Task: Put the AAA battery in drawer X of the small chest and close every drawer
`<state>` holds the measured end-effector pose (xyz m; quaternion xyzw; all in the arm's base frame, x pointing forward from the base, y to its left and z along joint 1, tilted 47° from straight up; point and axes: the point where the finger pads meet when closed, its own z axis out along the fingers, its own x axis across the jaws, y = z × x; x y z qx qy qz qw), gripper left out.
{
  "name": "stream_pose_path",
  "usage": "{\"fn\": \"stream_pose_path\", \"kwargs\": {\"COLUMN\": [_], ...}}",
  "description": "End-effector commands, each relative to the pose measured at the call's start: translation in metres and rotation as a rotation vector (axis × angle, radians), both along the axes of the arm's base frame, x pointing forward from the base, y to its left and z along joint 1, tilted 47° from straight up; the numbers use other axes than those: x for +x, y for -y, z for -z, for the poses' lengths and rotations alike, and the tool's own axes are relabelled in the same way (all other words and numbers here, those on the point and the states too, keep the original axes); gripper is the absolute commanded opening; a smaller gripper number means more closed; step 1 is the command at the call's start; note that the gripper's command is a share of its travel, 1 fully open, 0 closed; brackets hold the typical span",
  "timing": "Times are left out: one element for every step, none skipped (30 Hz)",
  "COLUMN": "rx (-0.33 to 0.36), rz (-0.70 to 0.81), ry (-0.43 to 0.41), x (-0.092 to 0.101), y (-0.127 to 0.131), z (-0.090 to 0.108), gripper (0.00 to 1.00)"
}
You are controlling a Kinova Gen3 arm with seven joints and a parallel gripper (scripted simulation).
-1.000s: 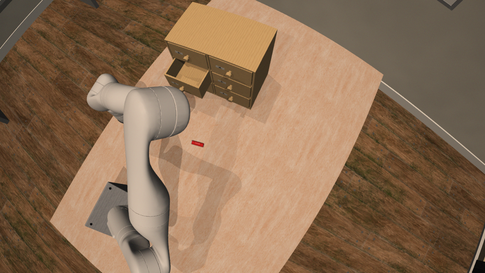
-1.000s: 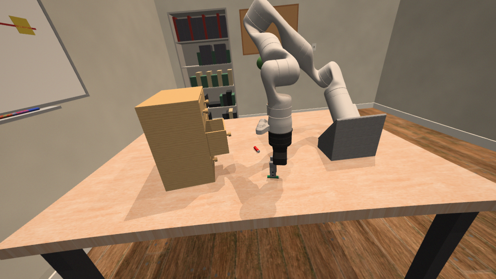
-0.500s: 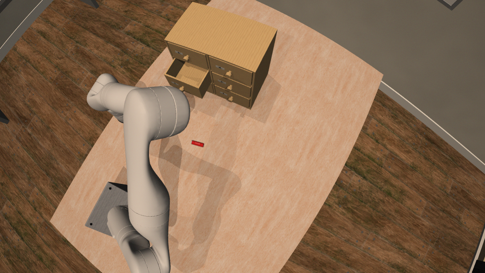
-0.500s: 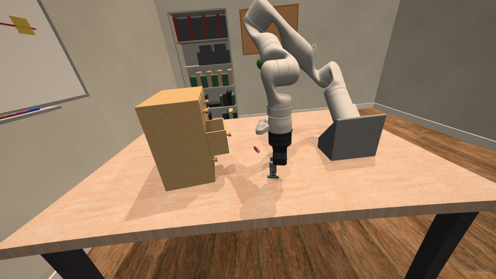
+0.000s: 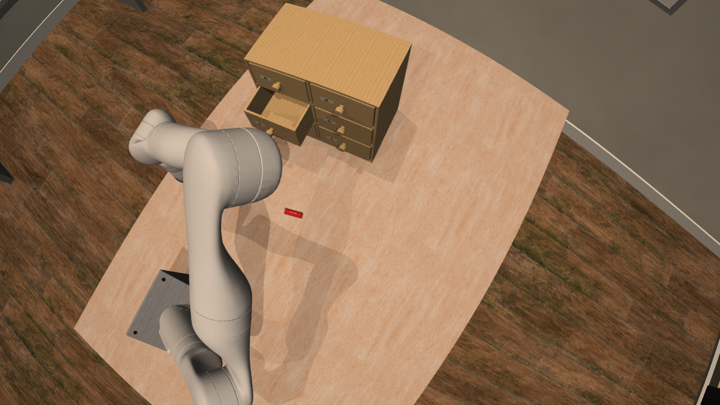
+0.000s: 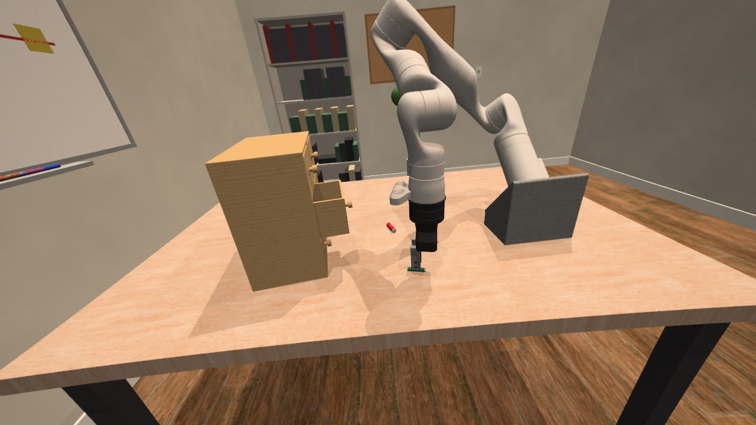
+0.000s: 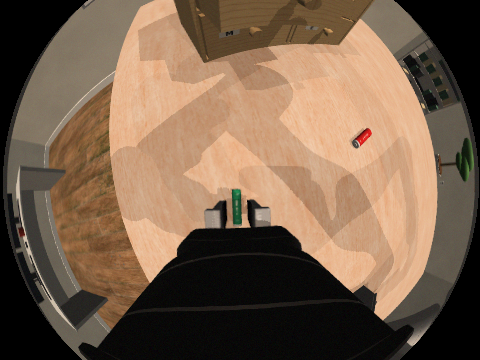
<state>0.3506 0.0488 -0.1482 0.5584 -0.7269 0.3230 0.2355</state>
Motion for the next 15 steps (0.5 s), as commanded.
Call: {"fn": "stream_pose_path", "kwargs": {"rx": [0.001,0.001,0.001,0.001,0.001,0.001,0.001,0.001,0.001,0.001,0.001,0.001,0.001,0.001,0.001], "rz": [-0.001,-0.001,-0.001,-0.001,-0.001,-0.001,-0.001,-0.001,-0.001,-0.001,-0.001,-0.001,-0.001,-0.001,-0.001], "ry": [0.001,0.001,0.001,0.001,0.001,0.001,0.001,0.001,0.001,0.001,0.001,0.001,0.001,0.001,0.001], "x": [0.0004,0.0004,0.0004,0.0004,0.0004,0.0004,0.0004,0.0005,0.0005,0.0005,0.0006,0.0006,0.0006,0.0006,0.0006], "y": [-0.0010,-0.0010,-0.0010,-0.0009,-0.0006,-0.0001,0.0007,0.0016,0.0027,0.0040,0.0053,0.0053,0.0053,0.0066,0.0078], "z": [-0.0003,-0.0003,-0.0003,-0.0001,0.0001,0.0006,0.0013,0.0022,0.0032,0.0044,0.0056,0.0056,0.0056,0.0068,0.0080], "gripper": [0.54,0.54,0.54,0.54,0.54,0.54,0.54,0.54,0.54,0.54,0.54,0.54,0.54,0.54,0.54]}}
